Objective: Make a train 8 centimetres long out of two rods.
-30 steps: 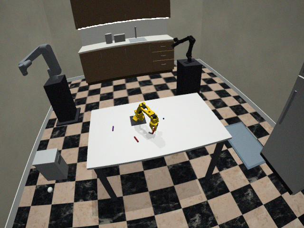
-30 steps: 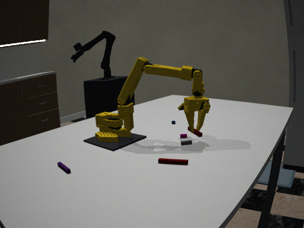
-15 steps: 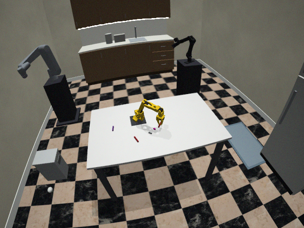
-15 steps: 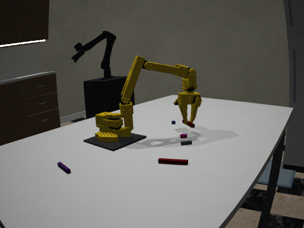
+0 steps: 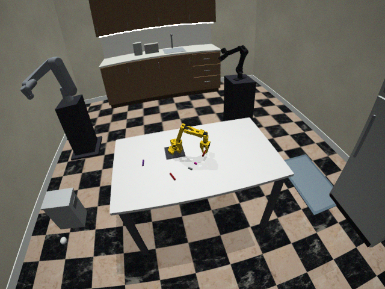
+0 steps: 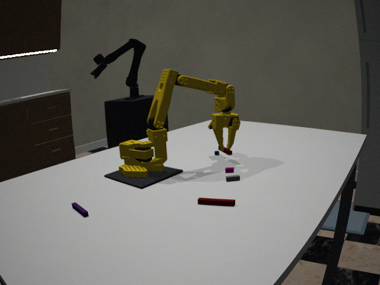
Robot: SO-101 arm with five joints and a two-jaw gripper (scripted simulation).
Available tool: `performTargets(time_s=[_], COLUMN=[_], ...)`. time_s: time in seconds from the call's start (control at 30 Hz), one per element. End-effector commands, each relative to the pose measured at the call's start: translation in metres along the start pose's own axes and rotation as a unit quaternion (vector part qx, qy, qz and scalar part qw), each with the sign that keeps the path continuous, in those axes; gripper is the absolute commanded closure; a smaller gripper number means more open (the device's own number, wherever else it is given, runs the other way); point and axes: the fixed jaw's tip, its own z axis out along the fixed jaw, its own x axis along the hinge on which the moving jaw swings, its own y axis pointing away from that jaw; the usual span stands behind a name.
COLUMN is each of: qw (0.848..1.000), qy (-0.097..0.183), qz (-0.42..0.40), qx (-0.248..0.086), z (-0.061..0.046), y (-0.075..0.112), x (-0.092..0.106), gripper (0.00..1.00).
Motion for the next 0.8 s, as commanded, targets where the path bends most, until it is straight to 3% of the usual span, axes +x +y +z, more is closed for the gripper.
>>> performTargets(time_s=[0.0,0.43,0.47,0.77], qw=[1.0,1.0,1.0,1.0], qy=[-0.001,-0.001,-0.005,-0.005], qz=[0.003,0.003,0.005,0.005], qx=[0.01,0.01,0.027,0.027], z=[-0.0019,-0.0016,-0.0083,-0.0083], y=[0.001,0.0028,0.0012,0.0012], x=[-0.009,-0.0146,-0.019,-0.019], gripper=[1.0,1.0,1.0,1.0])
